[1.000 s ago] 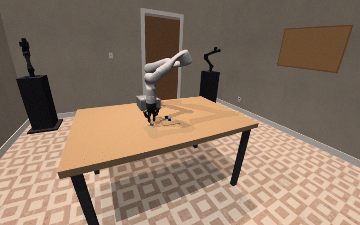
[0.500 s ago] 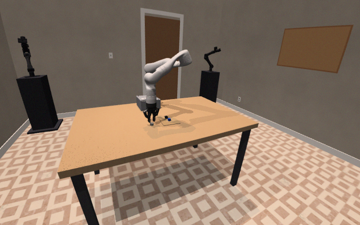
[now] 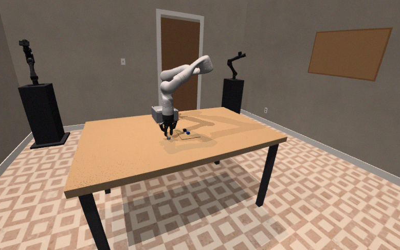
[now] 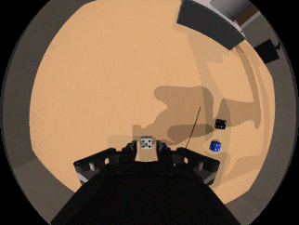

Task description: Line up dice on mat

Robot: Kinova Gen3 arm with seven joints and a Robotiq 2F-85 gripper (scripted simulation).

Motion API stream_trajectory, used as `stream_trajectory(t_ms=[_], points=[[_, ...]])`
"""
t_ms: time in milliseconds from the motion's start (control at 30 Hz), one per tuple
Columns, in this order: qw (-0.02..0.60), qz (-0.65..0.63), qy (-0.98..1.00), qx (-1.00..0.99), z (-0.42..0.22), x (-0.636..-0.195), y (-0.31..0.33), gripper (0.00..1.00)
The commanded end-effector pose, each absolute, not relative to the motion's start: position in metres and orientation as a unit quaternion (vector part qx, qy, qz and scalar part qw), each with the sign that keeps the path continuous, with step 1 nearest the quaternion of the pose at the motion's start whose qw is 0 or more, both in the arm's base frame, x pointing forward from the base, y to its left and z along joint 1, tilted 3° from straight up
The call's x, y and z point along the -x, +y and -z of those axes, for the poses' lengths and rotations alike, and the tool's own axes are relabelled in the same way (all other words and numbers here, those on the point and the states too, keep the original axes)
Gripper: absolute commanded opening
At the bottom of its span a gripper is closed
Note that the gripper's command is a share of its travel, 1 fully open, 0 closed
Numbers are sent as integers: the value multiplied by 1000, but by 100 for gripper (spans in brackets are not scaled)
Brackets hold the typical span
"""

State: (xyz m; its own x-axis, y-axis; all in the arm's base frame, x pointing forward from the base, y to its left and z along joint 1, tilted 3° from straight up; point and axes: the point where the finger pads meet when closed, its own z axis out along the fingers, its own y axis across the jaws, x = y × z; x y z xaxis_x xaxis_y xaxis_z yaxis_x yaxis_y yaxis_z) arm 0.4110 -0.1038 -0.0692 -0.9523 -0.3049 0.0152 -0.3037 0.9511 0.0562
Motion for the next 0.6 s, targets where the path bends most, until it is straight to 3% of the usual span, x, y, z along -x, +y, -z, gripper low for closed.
stream_trajectory(t_ms=[0,567], points=[[12,26,-988,-154,71,-411,-104,35],[12,26,-988,-154,91,-410,-103,35]])
